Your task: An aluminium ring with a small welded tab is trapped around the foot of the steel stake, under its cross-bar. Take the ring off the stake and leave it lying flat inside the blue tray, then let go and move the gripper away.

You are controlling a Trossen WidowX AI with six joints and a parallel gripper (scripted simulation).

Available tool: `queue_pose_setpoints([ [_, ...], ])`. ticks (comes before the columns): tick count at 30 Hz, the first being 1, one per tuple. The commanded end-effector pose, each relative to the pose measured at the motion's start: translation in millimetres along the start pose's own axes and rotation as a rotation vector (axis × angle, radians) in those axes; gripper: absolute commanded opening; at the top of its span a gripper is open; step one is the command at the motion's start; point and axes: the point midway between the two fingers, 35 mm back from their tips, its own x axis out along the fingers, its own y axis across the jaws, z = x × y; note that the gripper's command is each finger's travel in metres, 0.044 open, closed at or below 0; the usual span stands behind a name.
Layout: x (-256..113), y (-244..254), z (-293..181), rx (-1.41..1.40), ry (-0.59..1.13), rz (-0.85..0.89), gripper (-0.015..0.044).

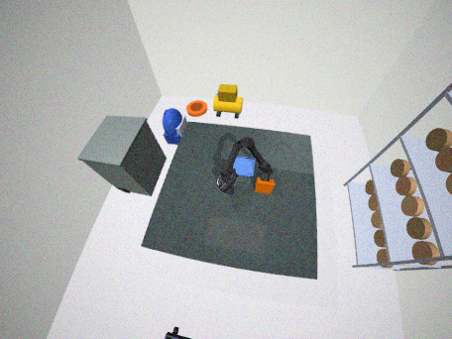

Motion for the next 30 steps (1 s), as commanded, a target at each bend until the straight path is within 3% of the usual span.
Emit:
queue_pose_setpoints([
  [1, -1.3, 2.7, 0.1, 0.003, 0.003, 0.001, 0.0],
  [30, -8.3, 22.5, 2.1, 0.004, 0.003, 0.003, 0.0],
])
